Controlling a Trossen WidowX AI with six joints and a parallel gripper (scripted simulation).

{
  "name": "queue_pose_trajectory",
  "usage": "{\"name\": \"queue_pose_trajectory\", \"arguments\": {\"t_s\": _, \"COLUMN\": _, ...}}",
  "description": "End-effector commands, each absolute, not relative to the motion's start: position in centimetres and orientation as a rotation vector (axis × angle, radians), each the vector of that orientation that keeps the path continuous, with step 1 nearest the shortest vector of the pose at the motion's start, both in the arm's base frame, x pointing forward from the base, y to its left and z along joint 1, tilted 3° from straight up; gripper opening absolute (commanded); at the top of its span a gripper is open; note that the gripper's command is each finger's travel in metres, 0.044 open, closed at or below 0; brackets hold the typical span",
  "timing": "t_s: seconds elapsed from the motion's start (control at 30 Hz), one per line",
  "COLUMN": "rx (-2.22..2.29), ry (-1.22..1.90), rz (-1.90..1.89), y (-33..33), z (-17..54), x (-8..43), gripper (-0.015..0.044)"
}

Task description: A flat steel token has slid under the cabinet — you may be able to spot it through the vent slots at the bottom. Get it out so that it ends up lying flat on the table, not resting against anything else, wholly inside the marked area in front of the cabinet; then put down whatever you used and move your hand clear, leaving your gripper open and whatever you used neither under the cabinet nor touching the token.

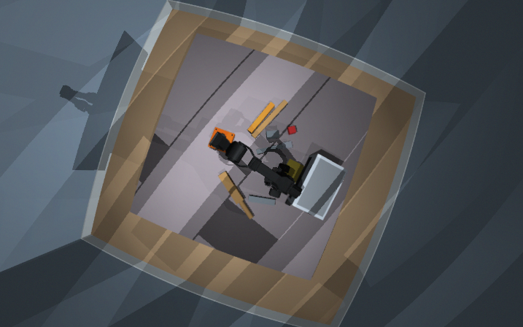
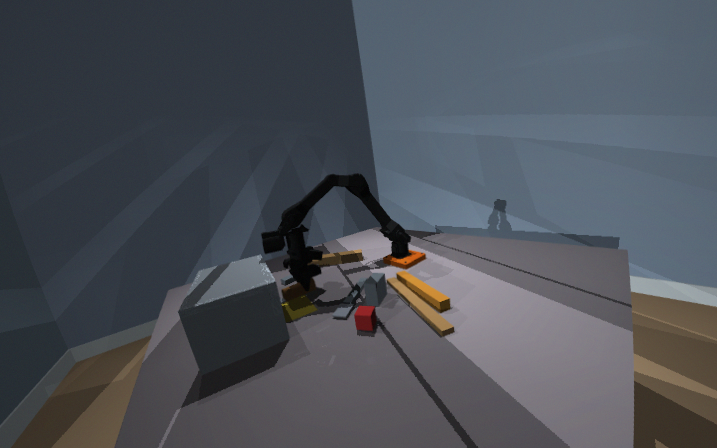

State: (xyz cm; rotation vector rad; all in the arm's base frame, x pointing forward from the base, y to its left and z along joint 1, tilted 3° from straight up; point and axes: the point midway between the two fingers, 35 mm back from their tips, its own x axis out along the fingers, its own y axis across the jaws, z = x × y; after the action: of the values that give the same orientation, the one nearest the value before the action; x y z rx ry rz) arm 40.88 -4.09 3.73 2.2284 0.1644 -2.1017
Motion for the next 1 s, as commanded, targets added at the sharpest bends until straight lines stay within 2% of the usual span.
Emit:
{"name": "queue_pose_trajectory", "arguments": {"t_s": 0.0, "rx": 2.230, "ry": 0.181, "rz": -2.100, "y": -3.7, "z": 3.7, "x": 40.9, "gripper": 0.0000}}
{"name": "queue_pose_trajectory", "arguments": {"t_s": 0.97, "rx": 2.228, "ry": 0.180, "rz": -2.102, "y": -4.1, "z": 3.5, "x": 38.7, "gripper": 0.0000}}
